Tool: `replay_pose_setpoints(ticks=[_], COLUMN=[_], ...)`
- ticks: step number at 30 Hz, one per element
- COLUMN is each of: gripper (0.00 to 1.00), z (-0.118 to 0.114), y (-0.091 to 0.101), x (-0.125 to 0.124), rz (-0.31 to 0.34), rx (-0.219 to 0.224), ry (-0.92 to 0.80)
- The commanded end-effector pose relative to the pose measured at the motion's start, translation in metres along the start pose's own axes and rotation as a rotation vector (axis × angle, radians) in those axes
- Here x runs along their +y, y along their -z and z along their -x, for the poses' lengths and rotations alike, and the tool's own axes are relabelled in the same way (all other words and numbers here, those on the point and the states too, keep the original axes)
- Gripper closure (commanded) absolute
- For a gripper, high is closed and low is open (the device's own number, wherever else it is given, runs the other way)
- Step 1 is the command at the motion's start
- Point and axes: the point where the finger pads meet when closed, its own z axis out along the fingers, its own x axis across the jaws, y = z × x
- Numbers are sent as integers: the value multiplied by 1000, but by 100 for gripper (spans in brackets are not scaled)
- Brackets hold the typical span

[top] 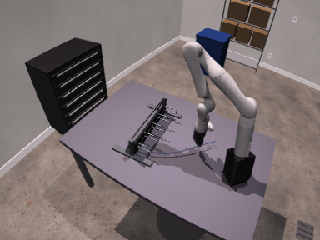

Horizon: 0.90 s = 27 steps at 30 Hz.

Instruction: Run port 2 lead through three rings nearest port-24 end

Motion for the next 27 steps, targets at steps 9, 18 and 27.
replay_pose_setpoints(ticks=[9,18,27], gripper=[100,100,100], z=[1,2,15], y=[4,4,10], x=[1,2,7], rz=[4,4,6], rx=[-3,-3,1], ry=[1,2,42])
